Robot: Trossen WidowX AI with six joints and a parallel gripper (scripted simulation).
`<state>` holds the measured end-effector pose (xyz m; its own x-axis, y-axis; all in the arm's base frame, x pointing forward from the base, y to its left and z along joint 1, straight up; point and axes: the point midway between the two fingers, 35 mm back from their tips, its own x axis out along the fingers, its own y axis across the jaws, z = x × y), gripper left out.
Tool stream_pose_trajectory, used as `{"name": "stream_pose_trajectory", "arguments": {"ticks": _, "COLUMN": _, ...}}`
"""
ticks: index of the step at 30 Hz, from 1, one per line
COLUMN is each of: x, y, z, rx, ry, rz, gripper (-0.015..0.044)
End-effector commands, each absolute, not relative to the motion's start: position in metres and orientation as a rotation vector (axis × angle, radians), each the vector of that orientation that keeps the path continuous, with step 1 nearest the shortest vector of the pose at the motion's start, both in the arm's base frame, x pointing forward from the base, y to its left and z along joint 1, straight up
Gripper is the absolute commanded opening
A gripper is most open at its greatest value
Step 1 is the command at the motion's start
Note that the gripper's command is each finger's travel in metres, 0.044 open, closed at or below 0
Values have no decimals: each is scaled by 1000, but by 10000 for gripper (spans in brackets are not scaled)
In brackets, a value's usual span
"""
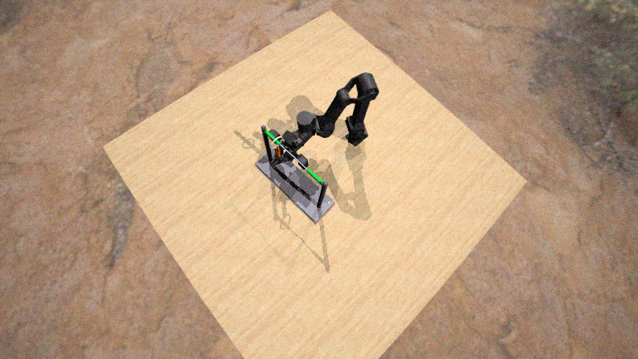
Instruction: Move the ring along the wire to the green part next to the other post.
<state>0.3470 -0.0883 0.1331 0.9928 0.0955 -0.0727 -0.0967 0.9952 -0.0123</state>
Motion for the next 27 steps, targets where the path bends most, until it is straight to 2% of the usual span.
{"name": "stream_pose_trajectory", "arguments": {"ticks": 1, "x": 347, "y": -88, "z": 133, "rx": -16, "ry": 72, "rz": 96, "gripper": -150}}
{"name": "stream_pose_trajectory", "arguments": {"ticks": 27, "x": 347, "y": -90, "z": 149, "rx": -15, "ry": 72, "rz": 95, "gripper": -150}}
